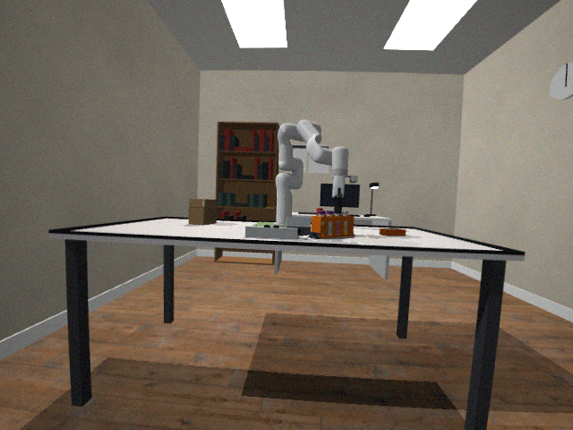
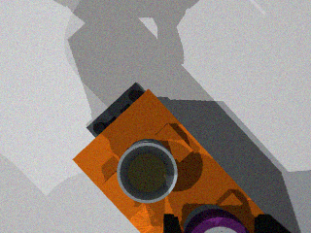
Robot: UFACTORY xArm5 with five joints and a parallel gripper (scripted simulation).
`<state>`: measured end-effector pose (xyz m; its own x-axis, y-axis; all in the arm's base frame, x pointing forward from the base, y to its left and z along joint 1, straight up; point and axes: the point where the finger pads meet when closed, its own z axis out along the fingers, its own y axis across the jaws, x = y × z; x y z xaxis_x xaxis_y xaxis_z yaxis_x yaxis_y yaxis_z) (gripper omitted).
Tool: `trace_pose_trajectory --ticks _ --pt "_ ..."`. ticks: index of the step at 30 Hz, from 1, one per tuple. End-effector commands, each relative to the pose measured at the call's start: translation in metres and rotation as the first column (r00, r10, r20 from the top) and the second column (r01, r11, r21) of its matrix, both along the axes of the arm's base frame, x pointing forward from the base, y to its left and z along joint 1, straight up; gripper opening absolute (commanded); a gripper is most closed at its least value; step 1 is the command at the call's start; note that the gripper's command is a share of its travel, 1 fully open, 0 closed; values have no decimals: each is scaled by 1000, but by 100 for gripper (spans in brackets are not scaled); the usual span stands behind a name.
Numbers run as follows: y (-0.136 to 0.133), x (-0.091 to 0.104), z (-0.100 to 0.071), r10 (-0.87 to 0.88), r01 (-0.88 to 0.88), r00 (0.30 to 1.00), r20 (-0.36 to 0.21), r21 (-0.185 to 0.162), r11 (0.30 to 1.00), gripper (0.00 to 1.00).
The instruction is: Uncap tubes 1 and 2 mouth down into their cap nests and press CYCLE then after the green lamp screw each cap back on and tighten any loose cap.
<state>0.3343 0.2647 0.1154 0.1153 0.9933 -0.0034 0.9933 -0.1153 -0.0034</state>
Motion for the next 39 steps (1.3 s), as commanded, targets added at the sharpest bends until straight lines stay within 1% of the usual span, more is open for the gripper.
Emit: trace_pose_trajectory --ticks 1,2,3,15,17,19,21,25,28,34,36,37,39 --pt "1 1 1 -31 31 1000 7 -3 1000 46" --pt "1 1 1 -31 31 1000 7 -3 1000 46" --pt "1 1 1 -31 31 1000 7 -3 1000 0" --pt "1 1 1 -31 31 1000 7 -3 1000 0" --pt "1 1 1 69 -69 998 6 -3 998 0" --pt "1 1 1 69 -69 998 6 -3 998 0" --pt "1 1 1 169 -169 986 5 -3 986 0" --pt "1 1 1 355 -355 935 4 -3 935 0" --pt "1 1 2 442 -442 897 3 -3 897 0" --pt "1 1 2 621 -621 784 2 -3 784 0" --pt "1 1 2 621 -621 784 2 -3 784 0" --pt "1 1 2 675 -675 738 2 -3 738 0" --pt "1 1 2 743 -743 670 1 -3 670 0"
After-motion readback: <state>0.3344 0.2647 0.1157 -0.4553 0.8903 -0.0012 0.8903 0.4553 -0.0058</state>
